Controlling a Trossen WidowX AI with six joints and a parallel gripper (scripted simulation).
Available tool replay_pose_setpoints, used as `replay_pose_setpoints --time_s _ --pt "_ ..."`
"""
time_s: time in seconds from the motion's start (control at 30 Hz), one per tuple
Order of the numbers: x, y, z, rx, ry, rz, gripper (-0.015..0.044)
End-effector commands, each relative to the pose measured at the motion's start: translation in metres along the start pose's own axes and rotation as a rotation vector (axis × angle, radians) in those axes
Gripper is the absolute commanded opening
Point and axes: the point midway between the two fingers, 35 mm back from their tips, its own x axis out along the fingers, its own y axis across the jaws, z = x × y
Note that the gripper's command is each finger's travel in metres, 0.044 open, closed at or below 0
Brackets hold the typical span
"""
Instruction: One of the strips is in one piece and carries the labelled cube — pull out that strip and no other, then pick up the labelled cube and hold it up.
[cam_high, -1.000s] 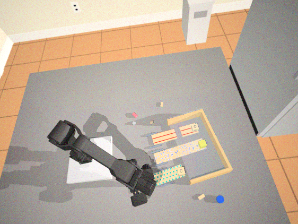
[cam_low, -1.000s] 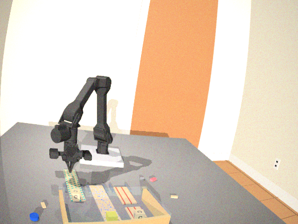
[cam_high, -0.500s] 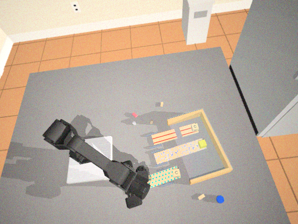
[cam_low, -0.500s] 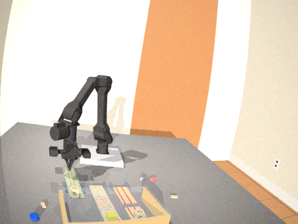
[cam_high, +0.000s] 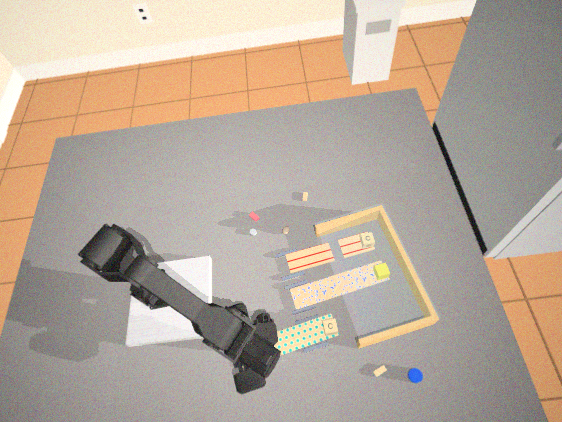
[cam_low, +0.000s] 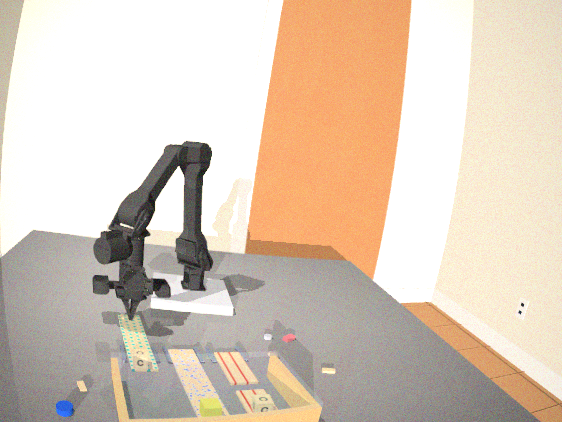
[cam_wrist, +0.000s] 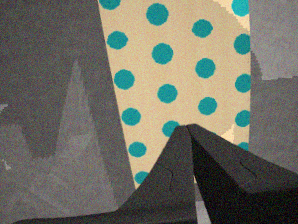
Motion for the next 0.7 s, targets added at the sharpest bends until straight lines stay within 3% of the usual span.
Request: replay_pose_setpoints --time_s 0.0,0.23,0.4,0.53,0.67 --pt "0.004 0.002 -0.008 0.001 0.024 0.008 0.0000" --pt "0.004 0.002 -0.008 0.001 0.024 0.008 0.0000" --pt "-0.040 -0.001 0.002 0.001 0.022 0.007 0.0000" --pt "-0.042 -0.001 0.002 0.001 0.023 0.008 0.0000" --pt "-0.041 -0.002 0.019 0.112 0.023 0.007 0.0105"
